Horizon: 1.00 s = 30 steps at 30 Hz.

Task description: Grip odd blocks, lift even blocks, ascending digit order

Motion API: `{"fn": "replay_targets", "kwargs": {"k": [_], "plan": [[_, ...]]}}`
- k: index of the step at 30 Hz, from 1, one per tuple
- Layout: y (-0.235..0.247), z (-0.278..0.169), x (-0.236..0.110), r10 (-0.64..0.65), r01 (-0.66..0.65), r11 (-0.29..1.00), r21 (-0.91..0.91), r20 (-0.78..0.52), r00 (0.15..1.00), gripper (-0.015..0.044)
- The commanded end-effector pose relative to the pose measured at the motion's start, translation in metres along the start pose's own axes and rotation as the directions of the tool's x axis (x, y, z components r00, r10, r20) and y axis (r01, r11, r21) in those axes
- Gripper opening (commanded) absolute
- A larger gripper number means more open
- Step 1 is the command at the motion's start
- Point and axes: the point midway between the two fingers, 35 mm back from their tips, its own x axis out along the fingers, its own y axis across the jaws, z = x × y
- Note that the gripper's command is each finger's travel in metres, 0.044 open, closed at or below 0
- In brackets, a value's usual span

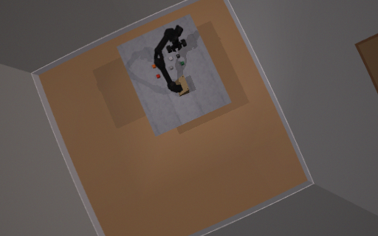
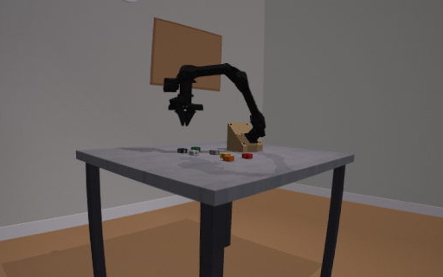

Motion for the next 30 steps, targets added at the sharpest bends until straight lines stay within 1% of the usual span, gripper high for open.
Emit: {"fn": "replay_targets", "kwargs": {"k": [1,5,10,15,19,22,28,30], "plan": [[0.022,0.002,-0.007,-0.009,0.009,1.000,-0.005,0.000,1.000,0.0120],[0.084,-0.002,-0.015,-0.016,0.016,1.000,-0.002,0.000,1.000,0.0120],[0.158,-0.021,-0.018,-0.017,0.017,1.000,0.000,0.000,1.000,0.0120],[0.222,-0.054,-0.014,-0.012,0.012,1.000,0.000,-0.001,1.000,0.0120],[0.264,-0.089,-0.007,-0.002,0.002,1.000,0.000,-0.003,1.000,0.0120],[0.284,-0.112,-0.002,0.006,-0.006,1.000,-0.001,-0.005,1.000,0.0120],[0.285,-0.113,-0.001,0.006,-0.006,1.000,-0.001,-0.005,1.000,0.0120],[0.285,-0.112,0.008,0.003,-0.003,1.000,-0.001,-0.005,1.000,0.0173]]}}
